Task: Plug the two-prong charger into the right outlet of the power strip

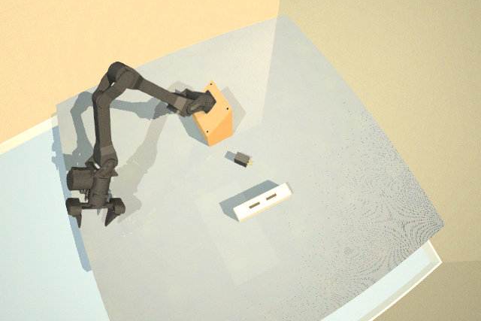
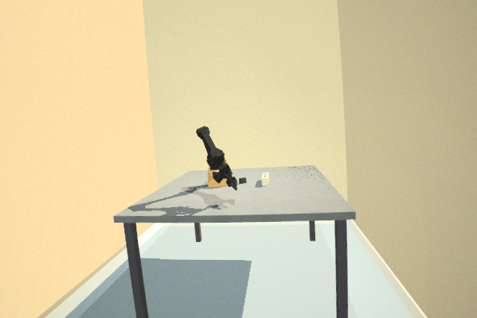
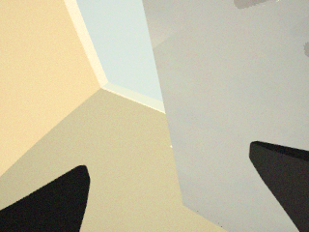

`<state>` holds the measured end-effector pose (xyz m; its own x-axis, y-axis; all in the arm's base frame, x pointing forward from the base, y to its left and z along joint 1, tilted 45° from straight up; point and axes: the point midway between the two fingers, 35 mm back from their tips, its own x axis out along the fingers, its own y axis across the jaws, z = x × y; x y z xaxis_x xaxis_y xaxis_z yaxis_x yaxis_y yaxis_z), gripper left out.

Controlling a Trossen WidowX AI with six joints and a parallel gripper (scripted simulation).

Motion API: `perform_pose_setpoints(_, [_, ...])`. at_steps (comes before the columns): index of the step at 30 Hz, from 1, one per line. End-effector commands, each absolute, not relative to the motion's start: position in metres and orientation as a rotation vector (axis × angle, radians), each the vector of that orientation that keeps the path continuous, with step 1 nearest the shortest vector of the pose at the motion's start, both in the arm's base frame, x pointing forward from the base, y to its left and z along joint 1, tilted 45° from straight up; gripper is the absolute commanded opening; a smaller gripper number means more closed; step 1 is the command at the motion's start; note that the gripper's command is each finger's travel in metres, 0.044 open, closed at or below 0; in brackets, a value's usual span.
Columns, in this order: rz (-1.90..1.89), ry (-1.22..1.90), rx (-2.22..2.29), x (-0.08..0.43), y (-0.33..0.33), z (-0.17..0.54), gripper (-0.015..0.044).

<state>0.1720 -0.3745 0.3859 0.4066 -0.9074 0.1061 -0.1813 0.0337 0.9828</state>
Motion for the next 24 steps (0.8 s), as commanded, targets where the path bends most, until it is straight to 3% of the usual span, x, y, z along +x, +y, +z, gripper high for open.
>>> perform_pose_setpoints(1, [-0.811, -0.953, 1.448, 0.189, -0.374, 0.365, 0.0440])
perform_pose_setpoints(24, [-1.039, -0.369, 1.323, 0.284, -0.330, 0.248, 0.0440])
